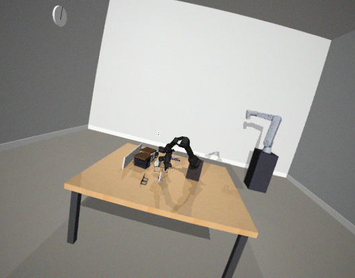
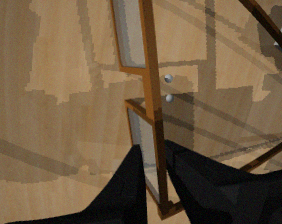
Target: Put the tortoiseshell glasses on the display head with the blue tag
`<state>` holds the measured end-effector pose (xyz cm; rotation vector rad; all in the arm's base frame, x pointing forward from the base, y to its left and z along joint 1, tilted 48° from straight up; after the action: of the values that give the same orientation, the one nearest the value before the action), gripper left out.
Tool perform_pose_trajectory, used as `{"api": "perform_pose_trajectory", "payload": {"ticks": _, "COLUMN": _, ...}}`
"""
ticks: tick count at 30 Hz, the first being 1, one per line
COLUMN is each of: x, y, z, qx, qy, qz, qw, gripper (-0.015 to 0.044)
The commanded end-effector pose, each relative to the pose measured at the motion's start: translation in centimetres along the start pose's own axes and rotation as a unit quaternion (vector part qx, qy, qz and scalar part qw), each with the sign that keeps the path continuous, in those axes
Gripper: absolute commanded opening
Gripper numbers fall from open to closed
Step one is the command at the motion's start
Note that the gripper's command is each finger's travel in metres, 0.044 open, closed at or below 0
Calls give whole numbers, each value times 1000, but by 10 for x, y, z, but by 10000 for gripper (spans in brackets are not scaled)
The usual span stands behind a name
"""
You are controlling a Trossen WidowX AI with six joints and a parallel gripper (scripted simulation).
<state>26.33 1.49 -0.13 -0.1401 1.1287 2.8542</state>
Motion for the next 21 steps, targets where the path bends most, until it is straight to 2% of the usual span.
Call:
{"api": "perform_pose_trajectory", "payload": {"ticks": 1, "x": 0, "y": 0, "z": 0, "qx": 0, "qy": 0, "qz": 0, "qw": 1000, "gripper": 40}}
{"api": "perform_pose_trajectory", "payload": {"ticks": 7, "x": 0, "y": 0, "z": 0, "qx": 0, "qy": 0, "qz": 0, "qw": 1000, "gripper": 0}}
{"api": "perform_pose_trajectory", "payload": {"ticks": 13, "x": 0, "y": 1, "z": 0, "qx": 0, "qy": 0, "qz": 0, "qw": 1000, "gripper": 0}}
{"api": "perform_pose_trajectory", "payload": {"ticks": 21, "x": -4, "y": 37, "z": -3, "qx": 5, "qy": 0, "qz": -1, "qw": 1000, "gripper": 0}}
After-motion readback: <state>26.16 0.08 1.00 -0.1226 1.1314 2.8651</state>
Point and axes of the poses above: the point midway between the two fingers, 35 mm back from their tips, its own y axis back along the fingers, its own z axis across the jaws, x = y × z, the point moved 4 cm from there along y, back along the fingers, and after that the axes turned 14 degrees about -y, right-handed, at the moved point
